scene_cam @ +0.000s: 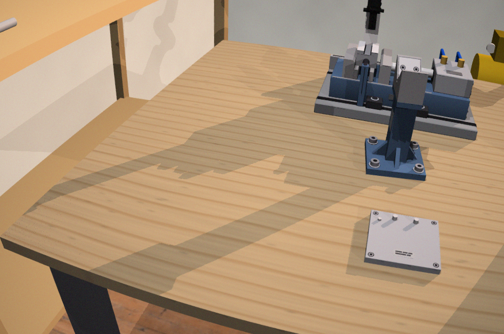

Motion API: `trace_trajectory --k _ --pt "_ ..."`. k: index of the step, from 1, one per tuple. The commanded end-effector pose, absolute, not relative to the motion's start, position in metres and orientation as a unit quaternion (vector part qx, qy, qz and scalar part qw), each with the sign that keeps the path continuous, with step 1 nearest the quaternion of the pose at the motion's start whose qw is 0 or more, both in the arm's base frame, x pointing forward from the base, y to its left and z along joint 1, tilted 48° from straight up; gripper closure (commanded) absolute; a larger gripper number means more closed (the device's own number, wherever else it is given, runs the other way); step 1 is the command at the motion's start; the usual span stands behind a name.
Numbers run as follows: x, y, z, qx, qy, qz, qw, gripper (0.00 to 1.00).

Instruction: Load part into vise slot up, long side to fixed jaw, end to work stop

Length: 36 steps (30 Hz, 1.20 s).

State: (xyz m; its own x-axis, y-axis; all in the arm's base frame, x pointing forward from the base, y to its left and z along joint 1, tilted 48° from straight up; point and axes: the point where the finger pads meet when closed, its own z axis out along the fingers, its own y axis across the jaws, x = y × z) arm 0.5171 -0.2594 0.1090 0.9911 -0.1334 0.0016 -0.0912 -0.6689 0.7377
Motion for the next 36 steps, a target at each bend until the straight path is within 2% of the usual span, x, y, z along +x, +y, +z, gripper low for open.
trace_trajectory --k 1,36 --pt "0.519 -0.258 0.109 0.913 -0.062 -0.024 0.403 1.0" --pt "0.517 -0.268 0.12 0.913 -0.062 -0.024 0.403 1.0"
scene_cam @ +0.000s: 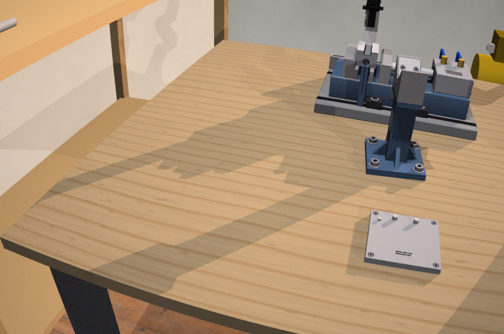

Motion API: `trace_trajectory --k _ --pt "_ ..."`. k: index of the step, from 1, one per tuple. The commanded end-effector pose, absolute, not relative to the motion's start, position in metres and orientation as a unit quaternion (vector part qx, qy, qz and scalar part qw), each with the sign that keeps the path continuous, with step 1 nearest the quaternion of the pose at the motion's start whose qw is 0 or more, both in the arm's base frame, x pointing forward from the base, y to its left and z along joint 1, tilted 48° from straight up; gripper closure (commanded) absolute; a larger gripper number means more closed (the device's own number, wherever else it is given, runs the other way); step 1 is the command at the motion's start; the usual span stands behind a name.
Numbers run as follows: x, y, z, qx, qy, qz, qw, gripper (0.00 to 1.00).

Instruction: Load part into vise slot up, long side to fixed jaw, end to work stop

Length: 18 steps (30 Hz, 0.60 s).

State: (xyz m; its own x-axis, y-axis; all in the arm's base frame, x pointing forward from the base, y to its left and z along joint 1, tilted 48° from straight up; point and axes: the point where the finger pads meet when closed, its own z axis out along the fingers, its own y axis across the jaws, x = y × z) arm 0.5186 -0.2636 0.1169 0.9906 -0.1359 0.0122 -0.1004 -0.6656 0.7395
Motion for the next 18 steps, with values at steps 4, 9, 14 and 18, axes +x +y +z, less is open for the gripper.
trace_trajectory --k 4,9,14,18 --pt "0.517 -0.273 0.126 0.913 -0.062 -0.024 0.403 1.0" --pt "0.516 -0.277 0.13 0.913 -0.062 -0.024 0.403 1.0" --pt "0.516 -0.279 0.132 0.913 -0.062 -0.024 0.403 1.0" --pt "0.516 -0.279 0.132 0.913 -0.062 -0.024 0.403 1.0"
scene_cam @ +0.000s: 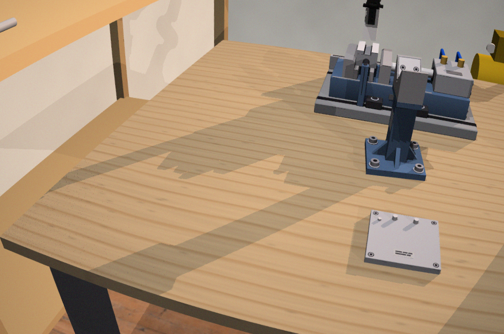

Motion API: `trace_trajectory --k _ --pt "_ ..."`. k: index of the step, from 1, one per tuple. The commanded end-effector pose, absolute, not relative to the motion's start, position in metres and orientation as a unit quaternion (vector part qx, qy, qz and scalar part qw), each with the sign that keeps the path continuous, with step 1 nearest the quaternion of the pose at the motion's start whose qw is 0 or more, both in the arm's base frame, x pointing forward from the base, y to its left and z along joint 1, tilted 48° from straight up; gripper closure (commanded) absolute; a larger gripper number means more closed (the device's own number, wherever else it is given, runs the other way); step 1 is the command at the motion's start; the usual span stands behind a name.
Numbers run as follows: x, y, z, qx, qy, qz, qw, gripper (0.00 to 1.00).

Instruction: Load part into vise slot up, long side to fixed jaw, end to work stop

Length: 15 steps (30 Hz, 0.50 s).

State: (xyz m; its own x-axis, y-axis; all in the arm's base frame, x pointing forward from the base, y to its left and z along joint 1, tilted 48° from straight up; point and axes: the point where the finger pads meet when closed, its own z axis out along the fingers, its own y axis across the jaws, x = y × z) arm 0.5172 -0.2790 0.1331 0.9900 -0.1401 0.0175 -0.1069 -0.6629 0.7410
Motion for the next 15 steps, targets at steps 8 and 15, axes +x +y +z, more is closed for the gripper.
trace_trajectory --k 8,15 --pt "0.516 -0.2773 0.1337 0.913 -0.062 -0.024 0.403 1.0" --pt "0.5168 -0.2716 0.1389 0.913 -0.062 -0.024 0.403 1.0"
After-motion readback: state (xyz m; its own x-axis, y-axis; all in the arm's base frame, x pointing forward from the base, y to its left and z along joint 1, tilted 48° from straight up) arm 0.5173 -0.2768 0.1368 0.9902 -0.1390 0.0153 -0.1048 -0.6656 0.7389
